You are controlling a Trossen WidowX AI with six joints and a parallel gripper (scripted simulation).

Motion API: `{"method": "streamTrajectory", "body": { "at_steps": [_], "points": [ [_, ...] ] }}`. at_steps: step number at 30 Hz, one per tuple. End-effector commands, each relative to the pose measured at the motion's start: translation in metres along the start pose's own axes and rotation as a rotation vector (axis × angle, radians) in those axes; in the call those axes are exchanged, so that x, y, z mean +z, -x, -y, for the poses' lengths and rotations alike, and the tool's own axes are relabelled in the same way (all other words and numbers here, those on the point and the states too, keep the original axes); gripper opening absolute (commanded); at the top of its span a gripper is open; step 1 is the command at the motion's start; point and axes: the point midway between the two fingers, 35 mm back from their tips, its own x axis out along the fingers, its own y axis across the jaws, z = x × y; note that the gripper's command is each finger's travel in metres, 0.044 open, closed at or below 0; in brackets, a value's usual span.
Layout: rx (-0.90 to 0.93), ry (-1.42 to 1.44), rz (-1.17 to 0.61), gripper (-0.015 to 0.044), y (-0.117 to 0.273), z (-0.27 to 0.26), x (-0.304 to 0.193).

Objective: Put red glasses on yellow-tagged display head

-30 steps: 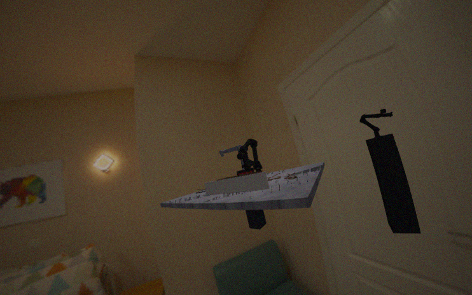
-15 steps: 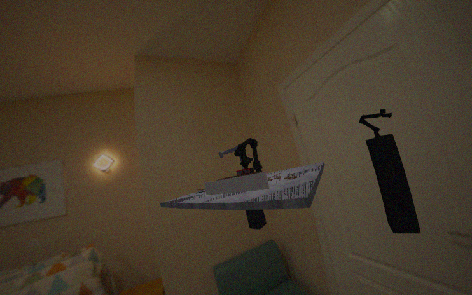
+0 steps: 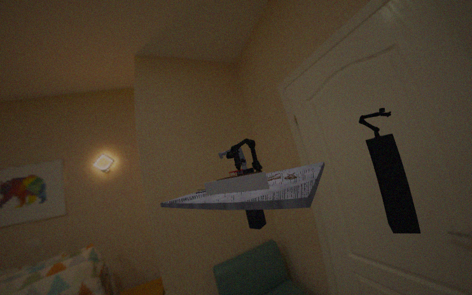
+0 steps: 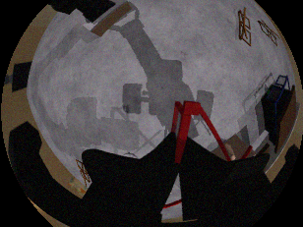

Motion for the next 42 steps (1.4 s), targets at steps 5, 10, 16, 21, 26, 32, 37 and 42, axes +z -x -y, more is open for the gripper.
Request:
{"method": "streamTrajectory", "body": {
  "at_steps": [5,10,16,21,26,32,37,42],
  "points": [
    [0.004,-0.086,-0.006,0.0000,0.001,-0.025,-0.033],
    [0.006,-0.148,-0.008,0.0000,0.001,-0.045,-0.053],
    [0.007,-0.223,-0.009,0.0000,0.000,-0.072,-0.075],
    [0.008,-0.282,-0.010,0.0000,-0.001,-0.097,-0.090],
    [0.008,-0.291,-0.010,0.0000,-0.002,-0.100,-0.092],
    [0.008,-0.291,-0.010,0.0000,-0.021,-0.100,-0.094],
    [0.007,-0.291,-0.010,0.0000,-0.045,-0.101,-0.094],
    [0.007,-0.291,-0.010,0.0000,-0.061,-0.101,-0.092]
  ]
}}
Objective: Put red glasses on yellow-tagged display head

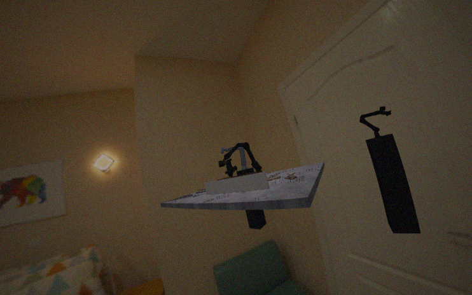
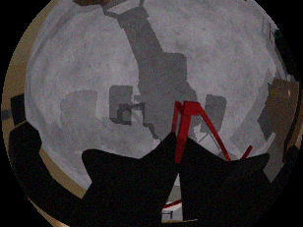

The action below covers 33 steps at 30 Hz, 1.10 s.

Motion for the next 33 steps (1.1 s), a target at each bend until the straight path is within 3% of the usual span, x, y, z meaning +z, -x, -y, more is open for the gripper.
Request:
{"method": "streamTrajectory", "body": {
  "at_steps": [1,33],
  "points": [
    [0.001,-0.004,0.001,0.0000,-0.007,-0.001,0.001],
    [0.003,-0.004,0.002,0.0000,-0.007,-0.017,0.013]
  ]
}}
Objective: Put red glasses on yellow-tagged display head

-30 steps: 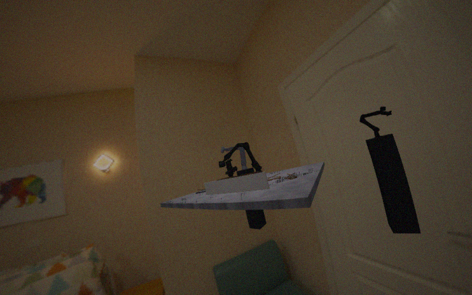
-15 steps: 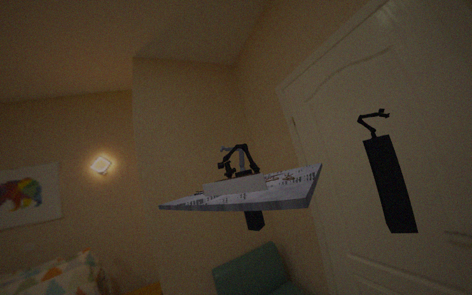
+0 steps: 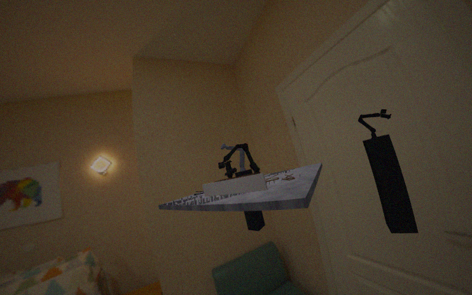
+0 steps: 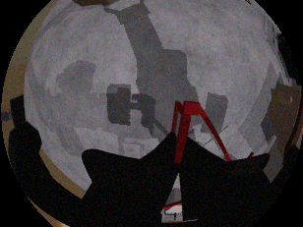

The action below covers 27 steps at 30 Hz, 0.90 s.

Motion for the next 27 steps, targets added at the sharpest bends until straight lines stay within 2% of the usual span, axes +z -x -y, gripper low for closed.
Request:
{"method": "streamTrajectory", "body": {
  "at_steps": [1,27],
  "points": [
    [0.004,0.002,0.003,0.0000,-0.001,-0.003,0.003],
    [0.004,0.002,0.004,0.0000,-0.001,-0.013,0.014]
  ]
}}
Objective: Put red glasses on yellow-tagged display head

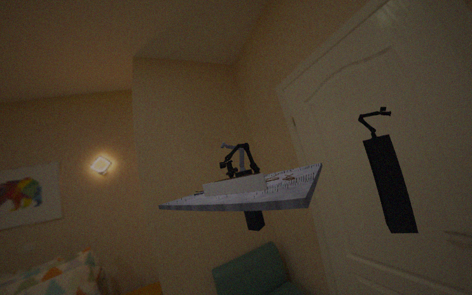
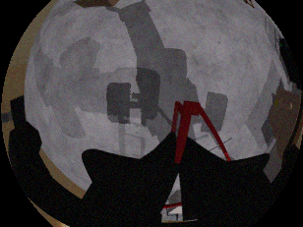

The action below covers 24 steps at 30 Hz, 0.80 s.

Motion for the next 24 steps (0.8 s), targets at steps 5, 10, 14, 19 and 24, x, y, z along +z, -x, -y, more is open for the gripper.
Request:
{"method": "streamTrajectory", "body": {
  "at_steps": [5,10,14,19,24],
  "points": [
    [0.005,0.003,0.004,0.0000,-0.001,-0.004,0.005],
    [0.005,0.003,0.004,0.0000,-0.001,-0.005,0.008],
    [0.005,0.003,0.004,0.0000,-0.001,-0.006,0.010],
    [0.005,0.003,0.004,0.0000,-0.001,-0.008,0.012],
    [0.005,0.003,0.005,0.0000,-0.001,-0.009,0.015]
  ]
}}
